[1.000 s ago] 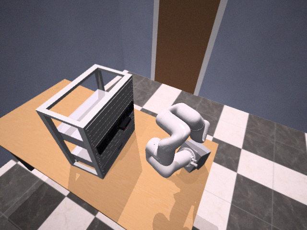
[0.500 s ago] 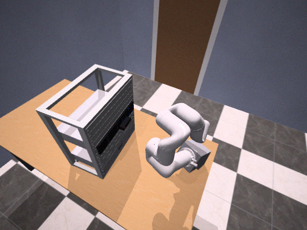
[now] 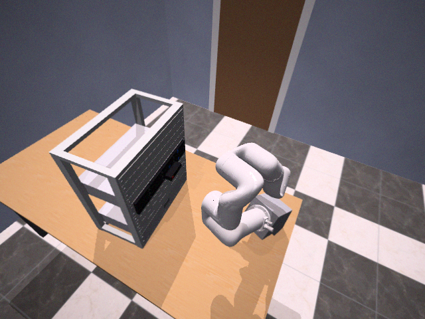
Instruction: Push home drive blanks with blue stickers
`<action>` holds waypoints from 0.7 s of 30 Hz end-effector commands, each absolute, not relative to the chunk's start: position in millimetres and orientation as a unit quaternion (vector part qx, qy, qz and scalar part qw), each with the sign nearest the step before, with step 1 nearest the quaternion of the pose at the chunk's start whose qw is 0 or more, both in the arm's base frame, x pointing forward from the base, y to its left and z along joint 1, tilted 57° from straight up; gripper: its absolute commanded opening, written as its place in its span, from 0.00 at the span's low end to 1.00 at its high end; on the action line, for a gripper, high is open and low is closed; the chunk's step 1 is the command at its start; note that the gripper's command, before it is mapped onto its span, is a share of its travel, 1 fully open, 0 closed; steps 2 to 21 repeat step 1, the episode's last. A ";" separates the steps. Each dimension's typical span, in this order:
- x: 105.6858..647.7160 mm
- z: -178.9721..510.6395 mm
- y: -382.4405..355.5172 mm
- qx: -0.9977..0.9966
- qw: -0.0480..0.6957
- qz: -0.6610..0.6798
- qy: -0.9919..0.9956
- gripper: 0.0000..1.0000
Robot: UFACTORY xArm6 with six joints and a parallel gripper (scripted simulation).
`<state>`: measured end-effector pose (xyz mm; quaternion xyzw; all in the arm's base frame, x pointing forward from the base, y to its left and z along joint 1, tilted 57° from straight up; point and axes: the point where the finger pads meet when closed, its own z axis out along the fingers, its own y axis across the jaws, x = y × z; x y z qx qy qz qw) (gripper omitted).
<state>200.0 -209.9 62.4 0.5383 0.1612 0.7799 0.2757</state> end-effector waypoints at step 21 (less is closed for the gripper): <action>199.7 62.5 -210.9 0.538 0.277 0.779 0.162 0.00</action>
